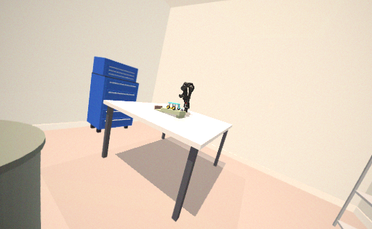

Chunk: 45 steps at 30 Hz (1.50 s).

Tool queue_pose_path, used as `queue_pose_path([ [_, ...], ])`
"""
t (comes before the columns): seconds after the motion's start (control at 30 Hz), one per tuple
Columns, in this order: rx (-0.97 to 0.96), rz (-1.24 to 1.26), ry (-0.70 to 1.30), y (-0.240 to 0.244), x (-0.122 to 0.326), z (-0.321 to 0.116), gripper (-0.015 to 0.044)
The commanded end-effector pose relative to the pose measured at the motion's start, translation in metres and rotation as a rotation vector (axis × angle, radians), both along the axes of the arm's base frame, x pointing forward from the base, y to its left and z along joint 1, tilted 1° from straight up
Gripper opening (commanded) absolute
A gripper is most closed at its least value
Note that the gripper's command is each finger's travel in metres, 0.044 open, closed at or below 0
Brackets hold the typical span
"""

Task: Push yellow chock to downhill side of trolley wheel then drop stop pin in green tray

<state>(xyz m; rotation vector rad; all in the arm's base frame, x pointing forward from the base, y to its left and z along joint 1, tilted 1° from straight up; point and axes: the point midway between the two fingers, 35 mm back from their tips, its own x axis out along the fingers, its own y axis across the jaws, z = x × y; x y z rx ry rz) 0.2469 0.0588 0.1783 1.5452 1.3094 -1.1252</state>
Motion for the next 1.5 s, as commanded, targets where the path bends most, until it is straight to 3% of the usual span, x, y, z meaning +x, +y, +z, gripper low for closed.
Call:
queue_pose_path([
  [0.0, 0.004, 0.003, 0.010, -0.016, -0.003, -0.004, 0.0000],
  [1.47, -0.010, 0.003, 0.012, -0.174, -0.029, -0.033, 0.0000],
])
